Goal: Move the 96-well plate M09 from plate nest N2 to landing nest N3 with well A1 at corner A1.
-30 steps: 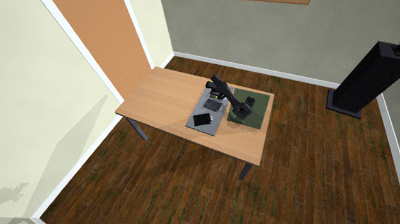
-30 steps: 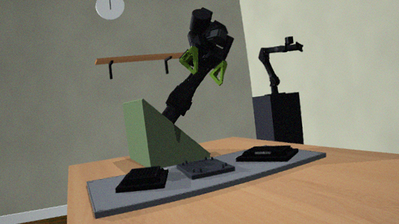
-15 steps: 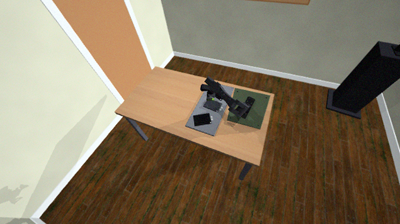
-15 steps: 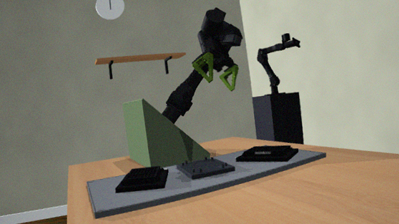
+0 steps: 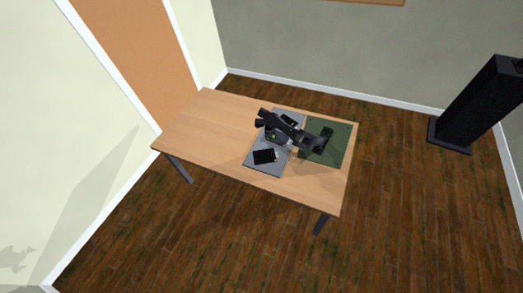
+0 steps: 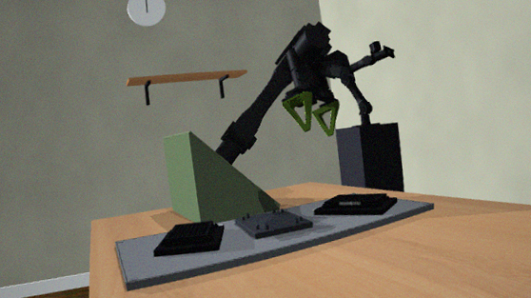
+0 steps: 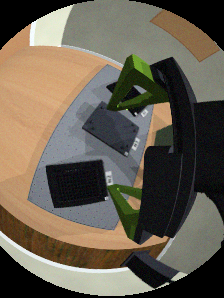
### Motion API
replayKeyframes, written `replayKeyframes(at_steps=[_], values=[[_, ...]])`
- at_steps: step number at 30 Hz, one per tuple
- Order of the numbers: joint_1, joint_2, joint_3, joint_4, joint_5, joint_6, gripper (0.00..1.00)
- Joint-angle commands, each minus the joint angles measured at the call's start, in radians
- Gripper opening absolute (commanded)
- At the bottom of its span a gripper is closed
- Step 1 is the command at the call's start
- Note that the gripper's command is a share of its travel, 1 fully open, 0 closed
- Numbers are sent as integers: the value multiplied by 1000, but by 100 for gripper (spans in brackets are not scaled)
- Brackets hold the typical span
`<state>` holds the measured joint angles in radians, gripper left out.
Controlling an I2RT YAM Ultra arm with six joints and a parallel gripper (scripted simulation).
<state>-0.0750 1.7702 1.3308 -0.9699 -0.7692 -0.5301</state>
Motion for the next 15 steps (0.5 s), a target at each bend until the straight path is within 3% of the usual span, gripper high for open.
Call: replayKeyframes(at_steps=[1, 3, 6, 10, 13, 15], values=[[22, 50, 73, -66, -9, -16, 100], [51, 41, 59, -33, -6, 24, 100], [90, 113, 151, -133, -13, -25, 100], [118, 104, 137, -99, -11, 14, 100], [157, 177, 232, -201, -16, -35, 100], [184, 167, 216, -167, -16, 3, 100]])
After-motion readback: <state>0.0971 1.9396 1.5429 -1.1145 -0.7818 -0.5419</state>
